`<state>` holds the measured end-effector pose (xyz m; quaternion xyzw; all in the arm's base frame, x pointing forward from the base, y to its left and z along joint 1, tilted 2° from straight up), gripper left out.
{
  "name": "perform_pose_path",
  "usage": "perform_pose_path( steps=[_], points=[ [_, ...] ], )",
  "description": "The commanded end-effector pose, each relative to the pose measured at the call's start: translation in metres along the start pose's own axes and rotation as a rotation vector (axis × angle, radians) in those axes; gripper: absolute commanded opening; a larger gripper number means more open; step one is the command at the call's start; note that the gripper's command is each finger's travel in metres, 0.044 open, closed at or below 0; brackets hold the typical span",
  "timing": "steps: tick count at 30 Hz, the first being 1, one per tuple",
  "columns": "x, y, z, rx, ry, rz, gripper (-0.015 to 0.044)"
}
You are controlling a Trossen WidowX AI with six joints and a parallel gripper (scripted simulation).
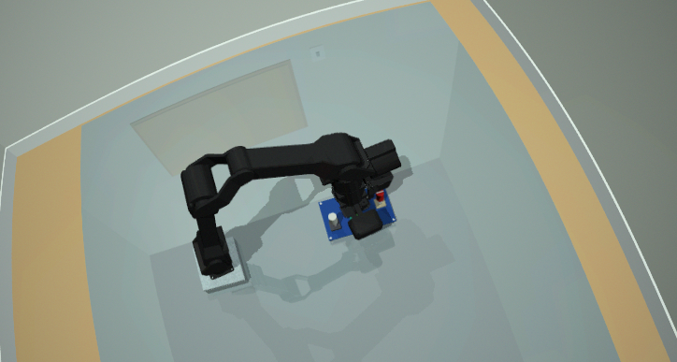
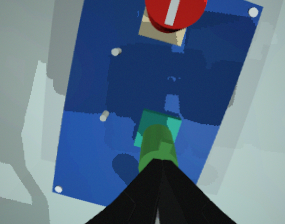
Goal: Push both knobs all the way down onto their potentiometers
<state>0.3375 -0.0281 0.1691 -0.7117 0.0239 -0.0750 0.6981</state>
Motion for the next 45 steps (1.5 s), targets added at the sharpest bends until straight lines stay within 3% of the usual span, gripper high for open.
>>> perform_pose_path(
  steps=[1, 30, 38, 45],
  points=[
    [0.002, 0.012, 0.000, 0.004, -0.004, 0.015, 0.0000],
    [0.003, -0.020, 0.000, 0.004, -0.004, 0.014, 0.0000],
    [0.003, -0.015, 0.000, -0.001, -0.001, 0.013, 0.0210],
    [0.009, -0.031, -0.010, -0.031, 0.111, -0.078, 0.0026]
  ],
)
Point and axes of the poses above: the point midway between the two fingers, 35 mm back from their tips, its own y axis out along the fingers, its own z axis across the jaws, x = y × z, the point moved 9 cm from there along -y, back along the fingers, and after that the axes turned 7 degrees about y, right-handed, at the moved point
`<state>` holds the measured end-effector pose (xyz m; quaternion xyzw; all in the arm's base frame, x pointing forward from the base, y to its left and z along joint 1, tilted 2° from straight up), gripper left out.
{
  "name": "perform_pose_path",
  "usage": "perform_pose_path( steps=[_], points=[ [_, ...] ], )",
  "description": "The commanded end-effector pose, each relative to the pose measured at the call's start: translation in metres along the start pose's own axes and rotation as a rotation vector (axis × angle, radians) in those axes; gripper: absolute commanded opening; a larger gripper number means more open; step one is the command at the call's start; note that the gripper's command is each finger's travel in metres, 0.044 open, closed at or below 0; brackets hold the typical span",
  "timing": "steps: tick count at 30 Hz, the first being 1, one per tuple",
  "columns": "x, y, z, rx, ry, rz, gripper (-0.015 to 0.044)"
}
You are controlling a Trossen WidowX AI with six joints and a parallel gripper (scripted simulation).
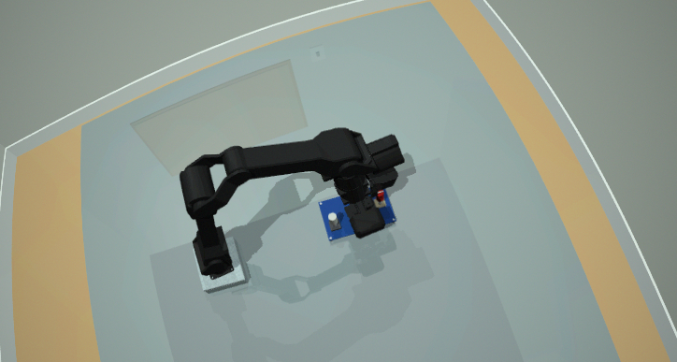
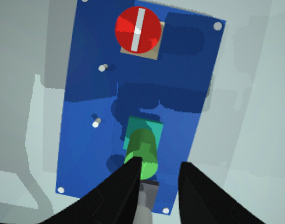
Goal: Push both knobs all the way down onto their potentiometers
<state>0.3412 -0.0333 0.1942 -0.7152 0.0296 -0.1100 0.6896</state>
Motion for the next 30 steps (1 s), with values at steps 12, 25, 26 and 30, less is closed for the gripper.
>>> perform_pose_path(
  steps=[12, 25, 26, 30],
  points=[
    [0.012, -0.012, -0.002, -0.005, 0.447, -0.026, 0.0000],
    [0.023, -0.018, 0.002, 0.001, 0.899, -0.013, 0.0000],
    [0.024, -0.018, 0.002, 0.001, 0.934, -0.012, 0.0000],
    [0.027, -0.020, 0.003, 0.001, 1.073, -0.007, 0.0000]
  ],
)
Point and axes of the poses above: the point midway between the two fingers, 35 mm back from their tips, its own y axis out along the fingers, its own z axis across the jaws, x = y × z, the point moved 9 cm from there along -y, back along the fingers, and after that the axes turned 7 degrees about y, right-handed, at the moved point
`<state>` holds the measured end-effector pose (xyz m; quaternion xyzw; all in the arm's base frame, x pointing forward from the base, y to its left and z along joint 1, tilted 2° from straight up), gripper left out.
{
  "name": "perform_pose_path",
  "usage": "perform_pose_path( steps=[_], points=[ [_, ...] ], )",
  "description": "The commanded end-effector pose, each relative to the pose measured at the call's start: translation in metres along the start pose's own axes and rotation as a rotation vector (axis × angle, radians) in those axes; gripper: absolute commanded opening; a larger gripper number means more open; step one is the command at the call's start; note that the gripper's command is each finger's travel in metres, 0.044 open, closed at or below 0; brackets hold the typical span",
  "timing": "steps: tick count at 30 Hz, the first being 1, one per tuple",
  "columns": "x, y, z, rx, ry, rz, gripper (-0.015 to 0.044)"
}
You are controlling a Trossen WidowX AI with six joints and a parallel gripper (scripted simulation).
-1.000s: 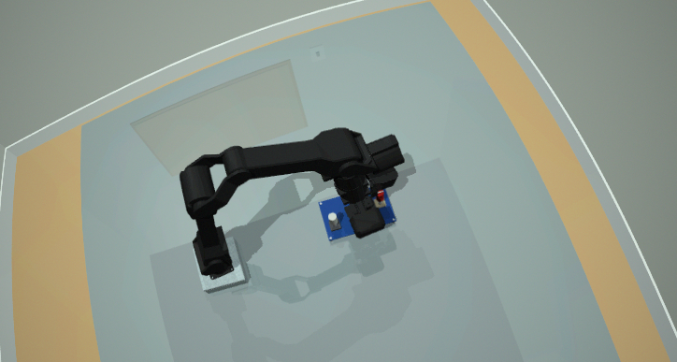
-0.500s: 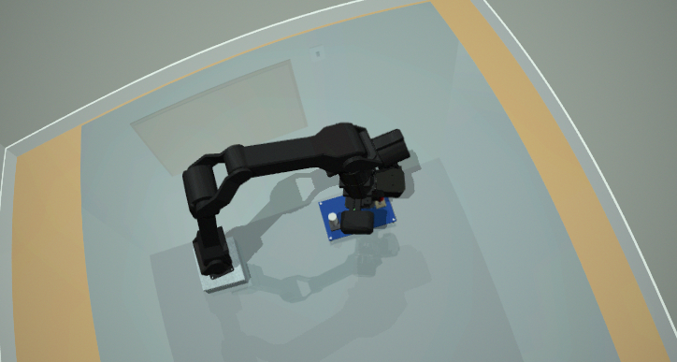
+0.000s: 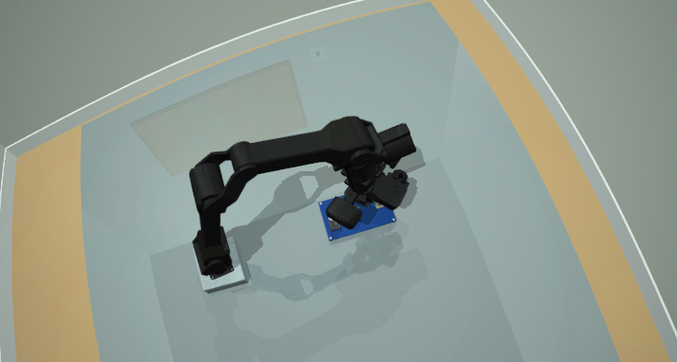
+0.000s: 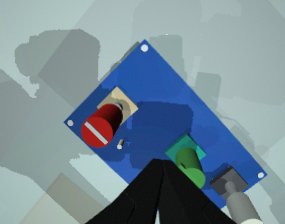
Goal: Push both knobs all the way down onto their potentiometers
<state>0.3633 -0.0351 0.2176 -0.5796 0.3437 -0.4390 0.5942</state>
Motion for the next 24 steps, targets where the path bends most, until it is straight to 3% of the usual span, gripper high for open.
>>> perform_pose_path(
  steps=[1, 24],
  points=[
    [0.000, 0.000, 0.003, -0.007, 0.130, 0.010, 0.0000],
    [0.004, -0.009, 0.021, -0.033, 0.929, 0.019, 0.0000]
  ],
)
Point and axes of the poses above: the point midway between the two fingers, 35 mm back from their tips, its own y axis out along the fingers, its own z axis across the jaws, x = y × z, the point moved 9 cm from there along -y, back along the fingers, and after that the axes turned 7 degrees about y, right-handed, at the moved point
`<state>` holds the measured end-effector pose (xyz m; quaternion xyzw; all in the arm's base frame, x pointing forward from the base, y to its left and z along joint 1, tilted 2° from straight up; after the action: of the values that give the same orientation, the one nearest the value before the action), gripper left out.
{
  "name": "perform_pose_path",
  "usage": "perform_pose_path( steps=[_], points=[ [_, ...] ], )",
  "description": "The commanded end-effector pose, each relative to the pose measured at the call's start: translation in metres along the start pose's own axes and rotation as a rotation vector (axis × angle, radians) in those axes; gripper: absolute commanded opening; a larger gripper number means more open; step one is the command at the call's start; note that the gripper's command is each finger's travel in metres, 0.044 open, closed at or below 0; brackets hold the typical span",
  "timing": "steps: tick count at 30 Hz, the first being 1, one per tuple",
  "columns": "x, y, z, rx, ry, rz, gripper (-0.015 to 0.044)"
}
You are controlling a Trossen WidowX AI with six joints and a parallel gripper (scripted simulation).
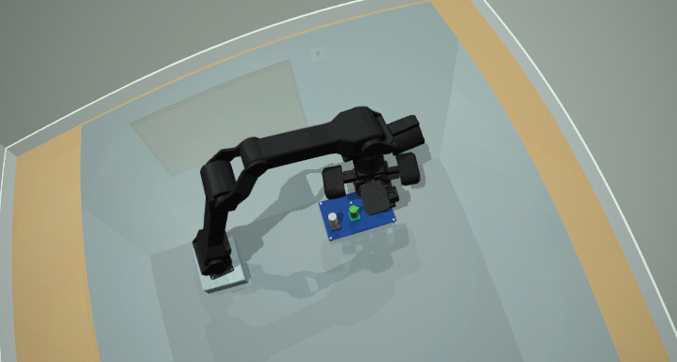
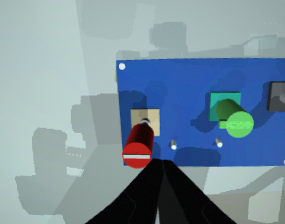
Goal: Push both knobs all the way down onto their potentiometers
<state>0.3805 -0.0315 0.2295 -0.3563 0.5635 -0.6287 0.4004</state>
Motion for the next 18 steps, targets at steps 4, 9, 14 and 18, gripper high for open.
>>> perform_pose_path(
  steps=[4, 9, 14, 18],
  points=[
    [-0.0035, -0.0008, 0.0039, -0.016, 0.234, 0.002, 0.0000],
    [-0.0056, -0.0027, 0.0066, -0.021, 0.408, 0.000, 0.0000],
    [-0.0077, -0.0045, 0.0093, -0.027, 0.582, -0.003, 0.0000],
    [-0.0093, -0.0059, 0.0113, -0.032, 0.721, -0.006, 0.0000]
  ],
)
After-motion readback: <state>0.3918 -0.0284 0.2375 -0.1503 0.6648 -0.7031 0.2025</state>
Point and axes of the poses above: the point midway between the two fingers, 35 mm back from their tips, its own y axis out along the fingers, its own z axis across the jaws, x = y × z, the point moved 9 cm from there along -y, back along the fingers, and after that the axes turned 7 degrees about y, right-handed, at the moved point
